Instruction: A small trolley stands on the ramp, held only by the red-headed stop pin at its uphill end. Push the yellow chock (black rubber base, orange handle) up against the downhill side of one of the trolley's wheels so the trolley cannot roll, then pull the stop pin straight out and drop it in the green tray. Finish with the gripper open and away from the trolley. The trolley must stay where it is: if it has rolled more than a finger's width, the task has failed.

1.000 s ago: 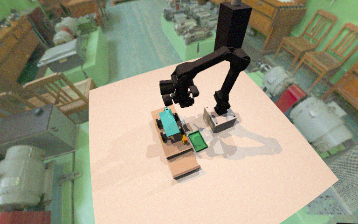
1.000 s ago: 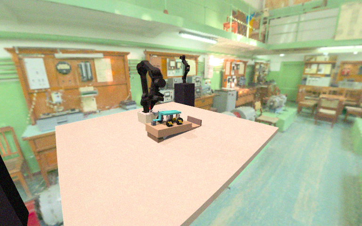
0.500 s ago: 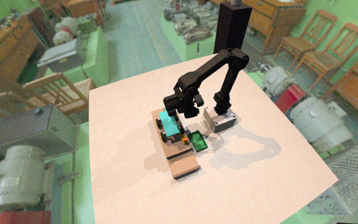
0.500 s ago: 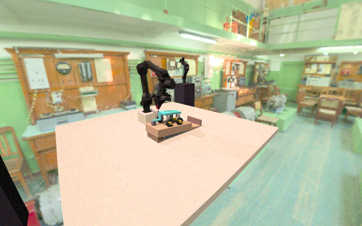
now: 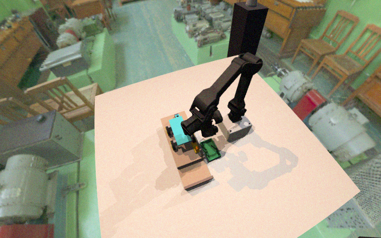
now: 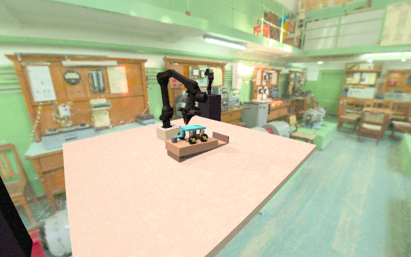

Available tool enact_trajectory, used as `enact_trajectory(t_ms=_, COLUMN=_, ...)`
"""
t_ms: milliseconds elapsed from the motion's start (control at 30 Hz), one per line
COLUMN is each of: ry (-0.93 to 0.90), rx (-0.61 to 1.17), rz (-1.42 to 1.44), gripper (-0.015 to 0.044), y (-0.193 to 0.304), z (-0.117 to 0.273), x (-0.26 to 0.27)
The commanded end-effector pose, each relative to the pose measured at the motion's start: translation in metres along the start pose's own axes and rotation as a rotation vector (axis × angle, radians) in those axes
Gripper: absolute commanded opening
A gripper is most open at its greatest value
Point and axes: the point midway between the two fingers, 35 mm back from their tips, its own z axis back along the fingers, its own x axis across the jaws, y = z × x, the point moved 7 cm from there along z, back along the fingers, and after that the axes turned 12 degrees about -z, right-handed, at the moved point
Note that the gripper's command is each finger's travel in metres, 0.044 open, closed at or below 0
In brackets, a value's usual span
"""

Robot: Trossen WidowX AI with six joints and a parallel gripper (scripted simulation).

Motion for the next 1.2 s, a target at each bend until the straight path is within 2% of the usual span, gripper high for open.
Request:
enact_trajectory(t_ms=0, ry=-0.003, rx=-0.006, rz=-0.004, gripper=0.0000, y=-0.015, z=0.002, x=0.004)
enact_trajectory(t_ms=533, ry=-0.005, rx=-0.012, rz=-0.004, gripper=0.0000, y=-0.075, z=0.009, x=0.020)
enact_trajectory(t_ms=733, ry=-0.005, rx=-0.013, rz=0.001, gripper=0.0000, y=-0.078, z=0.010, x=0.021)
enact_trajectory(t_ms=1167, ry=0.015, rx=-0.086, rz=0.370, gripper=0.0000, y=-0.070, z=0.009, x=0.022)
